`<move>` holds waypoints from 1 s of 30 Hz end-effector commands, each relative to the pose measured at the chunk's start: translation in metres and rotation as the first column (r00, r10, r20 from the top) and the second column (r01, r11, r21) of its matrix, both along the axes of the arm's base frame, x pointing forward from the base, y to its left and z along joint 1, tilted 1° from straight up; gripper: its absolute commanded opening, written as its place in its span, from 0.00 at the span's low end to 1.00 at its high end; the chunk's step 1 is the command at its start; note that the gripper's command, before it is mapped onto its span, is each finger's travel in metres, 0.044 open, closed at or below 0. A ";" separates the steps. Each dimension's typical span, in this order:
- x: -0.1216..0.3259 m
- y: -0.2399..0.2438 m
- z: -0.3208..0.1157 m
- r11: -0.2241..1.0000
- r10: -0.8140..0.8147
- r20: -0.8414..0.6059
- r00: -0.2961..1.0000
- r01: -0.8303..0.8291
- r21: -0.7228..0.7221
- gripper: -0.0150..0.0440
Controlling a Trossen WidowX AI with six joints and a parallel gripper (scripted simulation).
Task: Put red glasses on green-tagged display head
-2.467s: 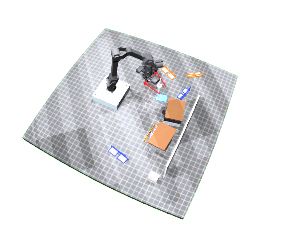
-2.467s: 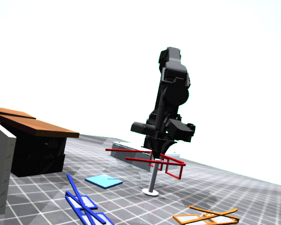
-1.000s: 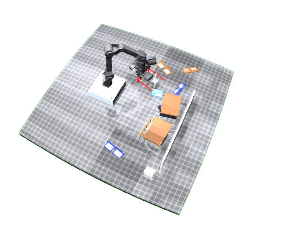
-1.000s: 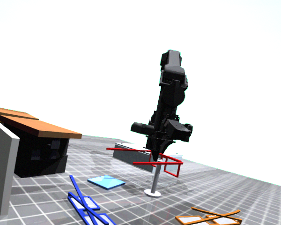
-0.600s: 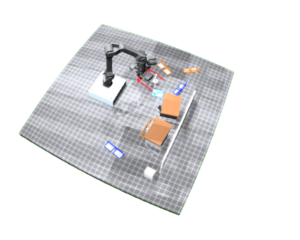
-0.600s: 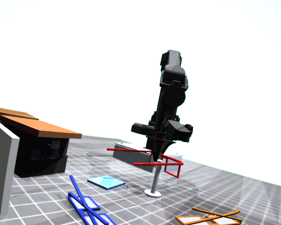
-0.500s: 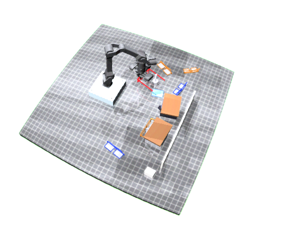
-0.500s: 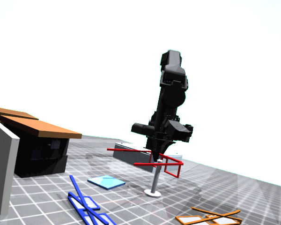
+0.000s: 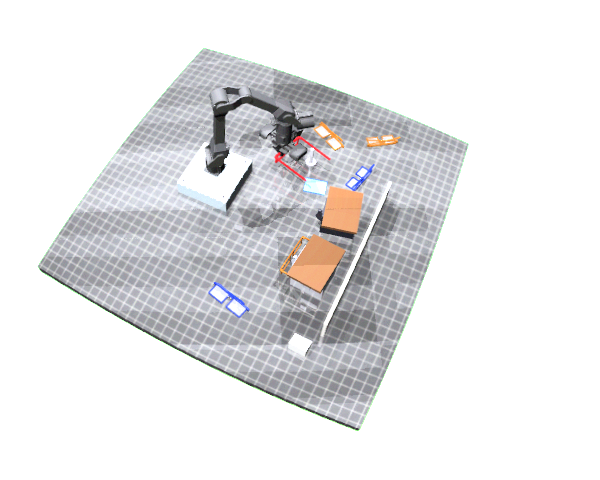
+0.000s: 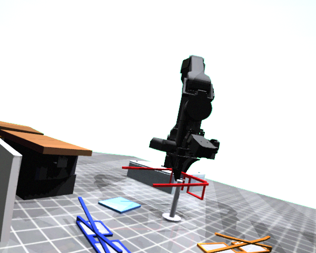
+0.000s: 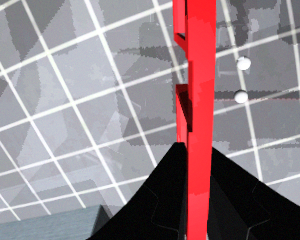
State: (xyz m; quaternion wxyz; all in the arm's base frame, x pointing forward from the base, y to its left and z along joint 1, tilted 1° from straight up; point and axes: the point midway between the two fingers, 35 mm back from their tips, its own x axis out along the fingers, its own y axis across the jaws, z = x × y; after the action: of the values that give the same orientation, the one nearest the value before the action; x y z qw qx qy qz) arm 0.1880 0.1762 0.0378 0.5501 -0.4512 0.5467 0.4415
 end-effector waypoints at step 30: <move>0.041 -0.058 0.058 0.945 -0.328 0.013 0.945 0.328 0.012 0.25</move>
State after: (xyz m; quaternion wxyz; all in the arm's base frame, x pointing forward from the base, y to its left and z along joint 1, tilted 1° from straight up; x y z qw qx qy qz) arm 0.2261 0.1290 0.0958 0.6139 -0.3694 0.5983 0.3587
